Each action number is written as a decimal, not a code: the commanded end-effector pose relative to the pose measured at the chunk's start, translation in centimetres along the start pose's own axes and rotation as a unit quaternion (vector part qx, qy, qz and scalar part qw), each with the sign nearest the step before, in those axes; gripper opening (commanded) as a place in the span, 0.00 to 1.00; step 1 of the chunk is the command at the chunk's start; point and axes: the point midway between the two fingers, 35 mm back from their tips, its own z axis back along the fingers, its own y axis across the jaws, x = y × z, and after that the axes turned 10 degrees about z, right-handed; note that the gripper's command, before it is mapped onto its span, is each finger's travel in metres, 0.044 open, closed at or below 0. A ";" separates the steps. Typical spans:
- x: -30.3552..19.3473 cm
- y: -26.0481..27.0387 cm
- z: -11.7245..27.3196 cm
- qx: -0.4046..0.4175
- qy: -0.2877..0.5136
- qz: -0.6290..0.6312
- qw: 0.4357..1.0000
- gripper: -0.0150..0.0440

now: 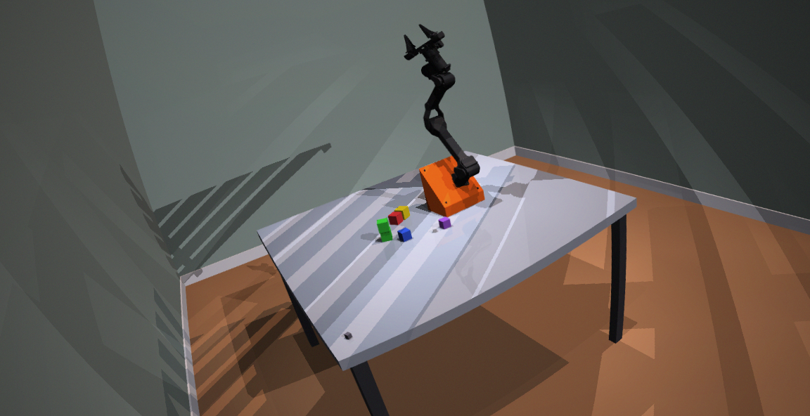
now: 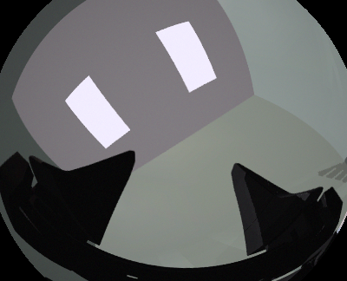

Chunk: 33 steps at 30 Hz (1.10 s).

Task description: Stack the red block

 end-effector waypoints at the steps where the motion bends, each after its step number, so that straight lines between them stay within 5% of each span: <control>1: 0.0 0.3 0.1 0.004 0.000 0.001 1.000 0.98; 16: -3.6 23.5 10.8 0.309 0.000 0.153 0.939 1.00; 25: -11.9 34.2 21.7 0.482 -0.005 0.296 0.825 1.00; 33: -22.9 37.1 30.7 0.596 0.028 0.408 0.691 1.00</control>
